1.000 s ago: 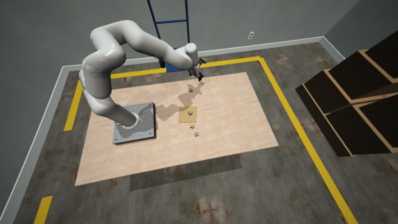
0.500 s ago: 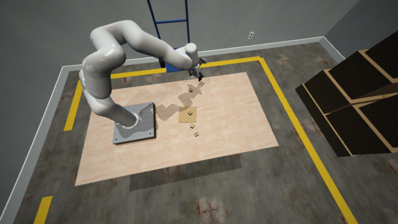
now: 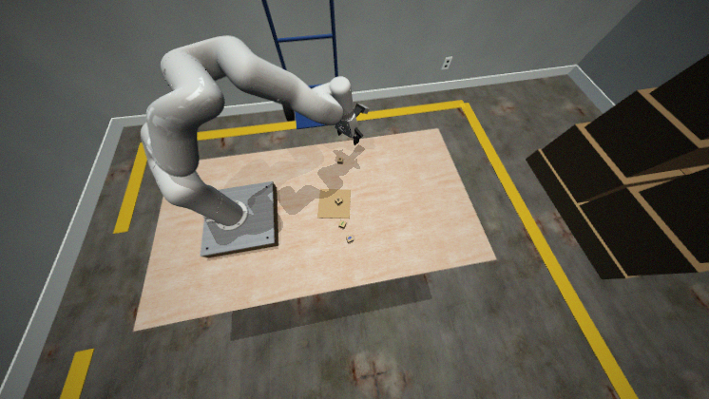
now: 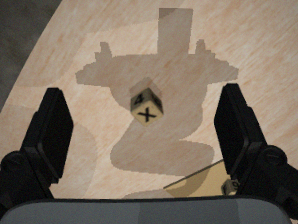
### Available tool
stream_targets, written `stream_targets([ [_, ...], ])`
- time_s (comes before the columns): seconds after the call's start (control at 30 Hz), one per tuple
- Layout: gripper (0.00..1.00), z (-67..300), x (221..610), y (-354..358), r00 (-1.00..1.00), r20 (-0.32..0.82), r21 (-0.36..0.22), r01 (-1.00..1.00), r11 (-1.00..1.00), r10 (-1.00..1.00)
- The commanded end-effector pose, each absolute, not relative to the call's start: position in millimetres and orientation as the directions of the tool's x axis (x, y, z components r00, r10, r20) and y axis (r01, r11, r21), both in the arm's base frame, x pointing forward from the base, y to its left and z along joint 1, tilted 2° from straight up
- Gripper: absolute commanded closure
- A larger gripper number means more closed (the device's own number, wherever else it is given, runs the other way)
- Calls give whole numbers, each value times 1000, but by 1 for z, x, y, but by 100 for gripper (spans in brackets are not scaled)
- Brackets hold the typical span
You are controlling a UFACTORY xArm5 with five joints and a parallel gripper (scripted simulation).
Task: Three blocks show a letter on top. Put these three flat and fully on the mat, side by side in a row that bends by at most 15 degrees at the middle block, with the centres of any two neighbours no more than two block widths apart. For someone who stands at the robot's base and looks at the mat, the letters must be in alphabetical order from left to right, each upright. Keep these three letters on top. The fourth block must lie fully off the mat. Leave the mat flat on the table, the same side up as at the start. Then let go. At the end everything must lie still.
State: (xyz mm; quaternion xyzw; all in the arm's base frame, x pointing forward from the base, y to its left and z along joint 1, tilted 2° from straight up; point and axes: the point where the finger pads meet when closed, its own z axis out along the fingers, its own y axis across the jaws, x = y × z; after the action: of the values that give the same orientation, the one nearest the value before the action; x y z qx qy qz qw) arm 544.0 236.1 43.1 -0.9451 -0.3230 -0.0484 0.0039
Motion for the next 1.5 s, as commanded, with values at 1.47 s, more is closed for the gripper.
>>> stream_targets([
  [1.47,0,65,474,7,767,639,24,44,-999,49],
])
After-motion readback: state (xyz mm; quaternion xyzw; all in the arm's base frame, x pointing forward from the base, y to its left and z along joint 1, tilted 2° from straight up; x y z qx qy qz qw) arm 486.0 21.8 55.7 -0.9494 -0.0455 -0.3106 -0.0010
